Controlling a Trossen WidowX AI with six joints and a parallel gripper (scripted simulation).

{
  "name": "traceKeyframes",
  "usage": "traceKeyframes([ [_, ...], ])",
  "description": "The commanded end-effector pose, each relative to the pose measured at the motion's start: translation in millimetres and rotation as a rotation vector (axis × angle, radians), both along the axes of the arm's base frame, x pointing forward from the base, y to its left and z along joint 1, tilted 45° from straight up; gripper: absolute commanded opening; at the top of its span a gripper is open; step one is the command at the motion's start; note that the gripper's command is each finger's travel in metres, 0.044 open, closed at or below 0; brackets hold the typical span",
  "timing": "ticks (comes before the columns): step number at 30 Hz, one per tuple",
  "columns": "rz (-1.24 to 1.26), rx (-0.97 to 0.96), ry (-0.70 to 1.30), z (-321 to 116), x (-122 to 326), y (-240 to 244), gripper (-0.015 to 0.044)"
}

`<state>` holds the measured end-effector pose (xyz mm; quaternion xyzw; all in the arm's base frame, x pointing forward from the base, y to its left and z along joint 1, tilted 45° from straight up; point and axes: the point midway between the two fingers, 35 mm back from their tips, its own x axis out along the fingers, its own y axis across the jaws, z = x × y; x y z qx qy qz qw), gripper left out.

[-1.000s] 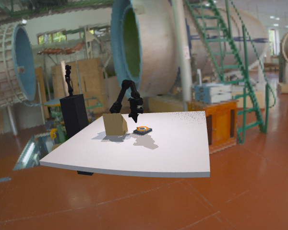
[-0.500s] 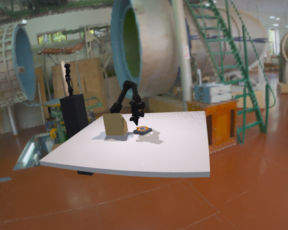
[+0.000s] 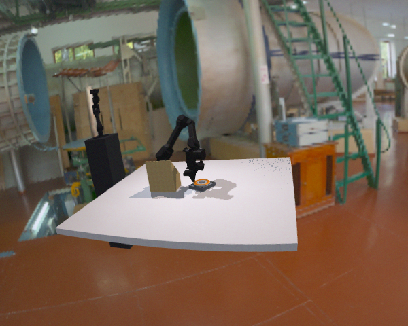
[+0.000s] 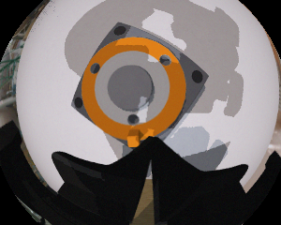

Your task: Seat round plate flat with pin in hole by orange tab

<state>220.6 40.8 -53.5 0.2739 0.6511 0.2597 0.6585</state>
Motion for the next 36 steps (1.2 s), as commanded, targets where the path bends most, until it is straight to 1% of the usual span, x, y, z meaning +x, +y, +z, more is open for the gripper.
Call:
traceKeyframes([
  [1,0.0,0.004,0.003,2.5,-3.5,4.3,0.0],
  [36,0.0,0.005,0.004,24.5,-6.0,26.6,0.0],
])
